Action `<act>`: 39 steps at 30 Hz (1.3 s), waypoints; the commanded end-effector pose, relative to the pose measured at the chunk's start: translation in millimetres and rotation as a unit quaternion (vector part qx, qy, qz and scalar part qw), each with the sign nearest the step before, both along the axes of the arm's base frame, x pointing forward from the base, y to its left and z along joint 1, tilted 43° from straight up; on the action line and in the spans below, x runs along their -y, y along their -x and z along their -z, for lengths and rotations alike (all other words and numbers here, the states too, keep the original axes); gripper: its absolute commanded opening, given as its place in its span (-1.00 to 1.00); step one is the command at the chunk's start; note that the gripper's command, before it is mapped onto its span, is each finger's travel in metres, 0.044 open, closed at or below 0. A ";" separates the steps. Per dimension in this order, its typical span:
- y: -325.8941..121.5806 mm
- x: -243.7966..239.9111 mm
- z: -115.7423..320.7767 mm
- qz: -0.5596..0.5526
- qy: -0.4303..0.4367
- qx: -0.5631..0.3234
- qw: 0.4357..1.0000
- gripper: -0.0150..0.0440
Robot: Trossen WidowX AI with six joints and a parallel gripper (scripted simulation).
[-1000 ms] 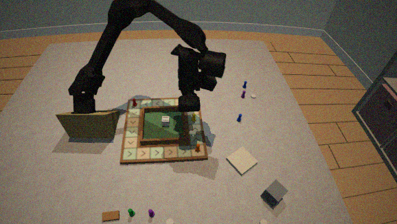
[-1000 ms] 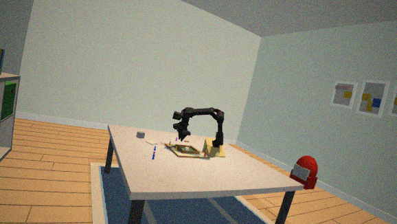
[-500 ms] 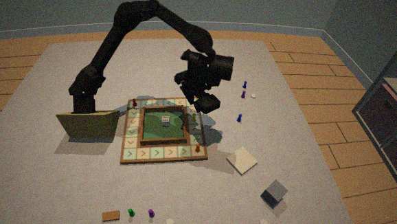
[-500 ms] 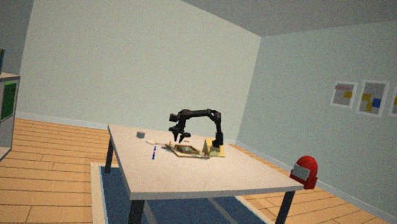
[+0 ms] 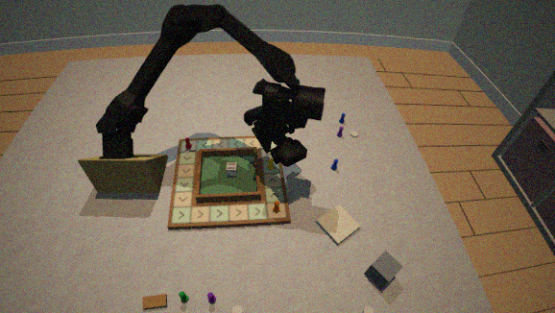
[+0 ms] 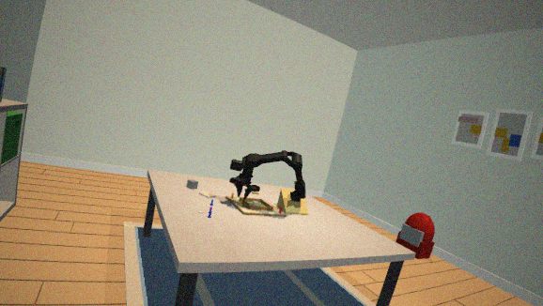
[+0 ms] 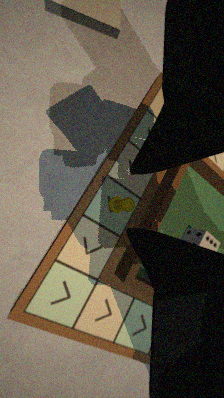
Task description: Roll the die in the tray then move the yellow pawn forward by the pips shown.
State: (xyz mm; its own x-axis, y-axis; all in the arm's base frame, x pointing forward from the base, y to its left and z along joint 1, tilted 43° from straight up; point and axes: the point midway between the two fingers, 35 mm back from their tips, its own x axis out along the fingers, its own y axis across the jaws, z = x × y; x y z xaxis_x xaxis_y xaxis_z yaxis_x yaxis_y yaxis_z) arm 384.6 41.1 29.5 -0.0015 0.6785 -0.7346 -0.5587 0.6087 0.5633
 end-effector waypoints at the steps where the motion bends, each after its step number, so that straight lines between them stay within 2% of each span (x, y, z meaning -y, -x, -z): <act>1: 1.3 -7.2 6.2 -0.001 -0.002 -0.004 1.000 0.19; 17: 2.6 -23.7 23.2 -0.001 -0.003 -0.004 1.000 0.19; 22: 2.6 -23.7 23.2 -0.001 -0.003 -0.004 1.000 -0.26; 32: 2.6 -23.7 23.2 -0.001 -0.003 -0.004 1.000 -0.49; 39: -3.5 -4.8 6.0 0.006 0.002 -0.003 1.000 -0.49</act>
